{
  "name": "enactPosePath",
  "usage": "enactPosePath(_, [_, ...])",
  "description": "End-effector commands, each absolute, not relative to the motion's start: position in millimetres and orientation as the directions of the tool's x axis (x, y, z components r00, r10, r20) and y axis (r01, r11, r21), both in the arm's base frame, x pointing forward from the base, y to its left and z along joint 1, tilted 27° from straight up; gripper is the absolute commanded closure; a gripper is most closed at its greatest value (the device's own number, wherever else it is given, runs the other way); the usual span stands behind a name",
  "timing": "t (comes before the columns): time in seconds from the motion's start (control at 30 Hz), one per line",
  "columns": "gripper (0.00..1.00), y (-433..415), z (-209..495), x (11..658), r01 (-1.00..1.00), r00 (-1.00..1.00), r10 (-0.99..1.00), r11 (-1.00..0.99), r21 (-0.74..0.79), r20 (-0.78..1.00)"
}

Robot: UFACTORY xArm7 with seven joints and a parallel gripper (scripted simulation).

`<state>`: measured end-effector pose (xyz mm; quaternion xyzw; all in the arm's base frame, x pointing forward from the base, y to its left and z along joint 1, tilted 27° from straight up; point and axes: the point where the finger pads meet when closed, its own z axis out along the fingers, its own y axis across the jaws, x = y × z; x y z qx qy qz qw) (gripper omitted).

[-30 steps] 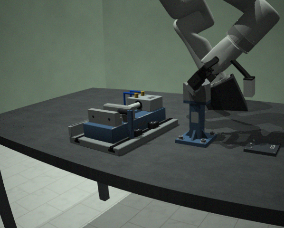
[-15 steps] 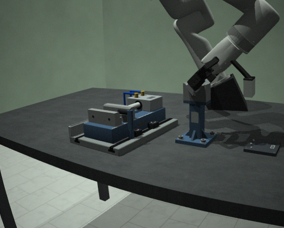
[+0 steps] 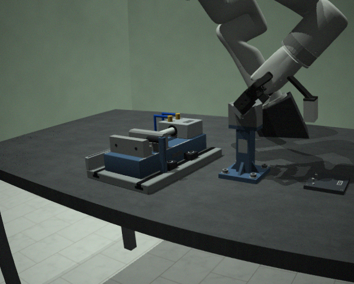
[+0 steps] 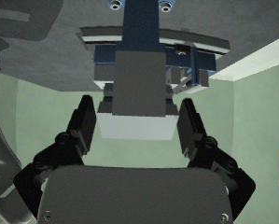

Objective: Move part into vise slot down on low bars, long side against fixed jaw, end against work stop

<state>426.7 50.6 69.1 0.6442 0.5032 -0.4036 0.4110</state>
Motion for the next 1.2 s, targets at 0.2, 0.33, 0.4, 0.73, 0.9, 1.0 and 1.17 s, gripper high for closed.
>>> enactPosePath(0.2, [0.11,52.0,70.3,427.4,0.98,0.173,0.343,-0.154,0.126,-0.923])
enactPosePath(0.33, [0.11,52.0,70.5,427.4,0.98,0.174,0.359,-0.154,0.126,-0.917])
enactPosePath(0.4, [0.11,51.9,70.6,427.3,0.98,0.175,0.368,-0.154,0.126,-0.913])
enactPosePath(0.73, [0.11,51.7,71.1,427.2,0.98,0.18,0.412,-0.154,0.126,-0.893])
enactPosePath(0.9, [0.11,51.5,71.5,427.2,0.98,0.183,0.445,-0.154,0.126,-0.877])
enactPosePath(1.0, [0.11,51.4,71.7,427.1,0.98,0.184,0.467,-0.154,0.126,-0.865])
enactPosePath(1.17, [0.11,51.2,72.0,427.1,0.98,0.187,0.49,-0.154,0.126,-0.852])
